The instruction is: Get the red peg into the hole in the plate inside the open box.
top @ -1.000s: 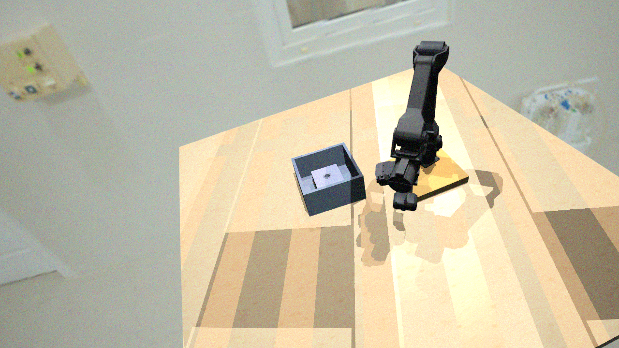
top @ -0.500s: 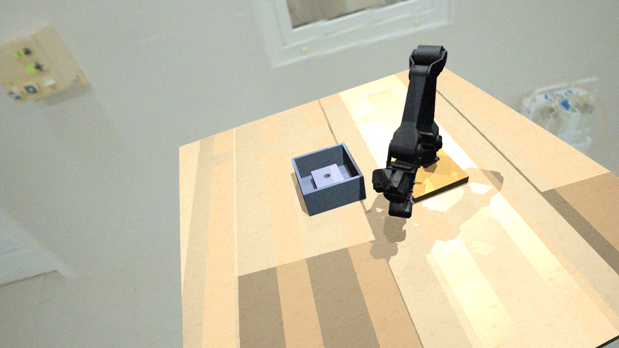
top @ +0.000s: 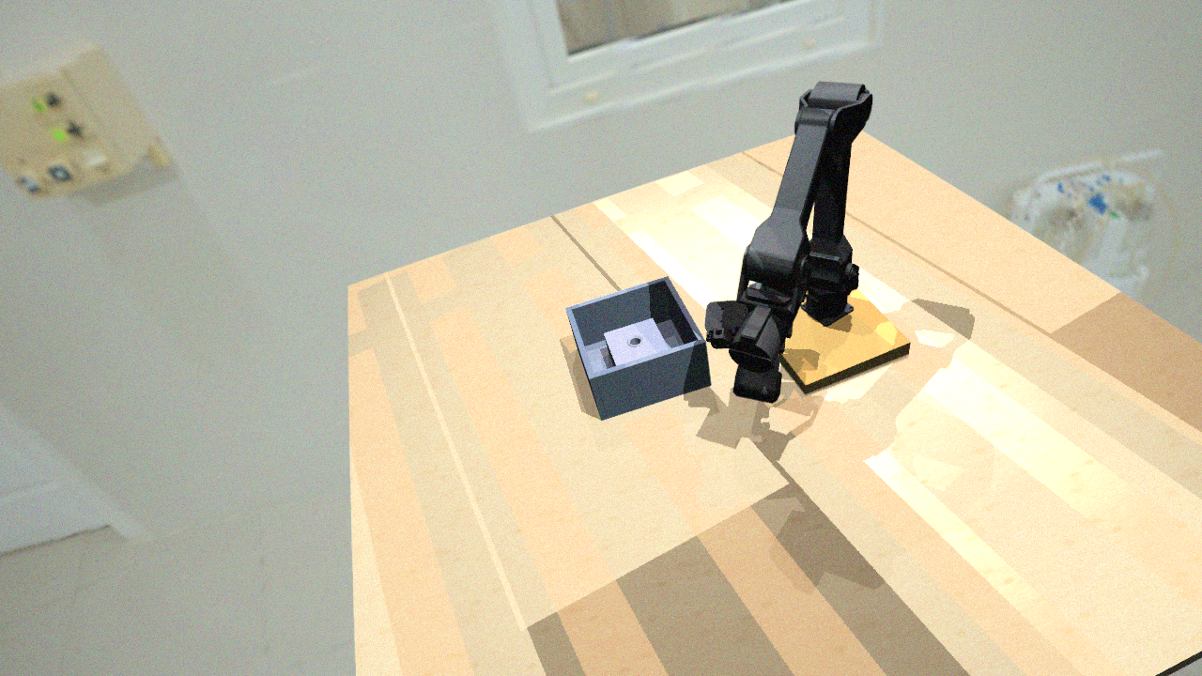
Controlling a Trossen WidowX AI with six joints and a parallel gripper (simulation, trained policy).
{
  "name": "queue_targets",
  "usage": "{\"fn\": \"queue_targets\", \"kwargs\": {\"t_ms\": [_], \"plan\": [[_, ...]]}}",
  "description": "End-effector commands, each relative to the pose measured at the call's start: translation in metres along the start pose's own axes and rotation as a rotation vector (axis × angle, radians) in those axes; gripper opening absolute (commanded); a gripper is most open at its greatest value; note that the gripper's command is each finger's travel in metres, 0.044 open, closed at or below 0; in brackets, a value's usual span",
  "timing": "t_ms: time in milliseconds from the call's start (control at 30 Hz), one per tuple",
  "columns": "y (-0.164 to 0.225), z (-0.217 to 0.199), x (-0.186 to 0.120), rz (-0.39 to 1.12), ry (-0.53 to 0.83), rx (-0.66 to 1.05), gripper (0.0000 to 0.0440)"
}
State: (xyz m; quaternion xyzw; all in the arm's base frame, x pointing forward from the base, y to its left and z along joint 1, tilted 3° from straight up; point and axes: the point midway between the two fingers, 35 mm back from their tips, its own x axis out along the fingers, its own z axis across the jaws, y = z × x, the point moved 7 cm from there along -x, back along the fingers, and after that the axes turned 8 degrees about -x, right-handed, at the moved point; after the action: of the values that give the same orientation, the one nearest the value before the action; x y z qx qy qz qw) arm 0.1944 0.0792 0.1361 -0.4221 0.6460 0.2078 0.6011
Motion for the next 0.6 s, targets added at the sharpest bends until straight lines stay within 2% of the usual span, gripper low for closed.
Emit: {"fn": "queue_targets", "kwargs": {"t_ms": [0, 233, 567], "plan": [[-0.011, -0.005, -0.016, -0.042, -0.013, 0.016, 0.0000], [-0.036, -0.017, -0.042, -0.109, -0.016, 0.083, 0.0000], [-0.075, -0.035, -0.050, -0.171, 0.001, 0.214, 0.0000]]}}
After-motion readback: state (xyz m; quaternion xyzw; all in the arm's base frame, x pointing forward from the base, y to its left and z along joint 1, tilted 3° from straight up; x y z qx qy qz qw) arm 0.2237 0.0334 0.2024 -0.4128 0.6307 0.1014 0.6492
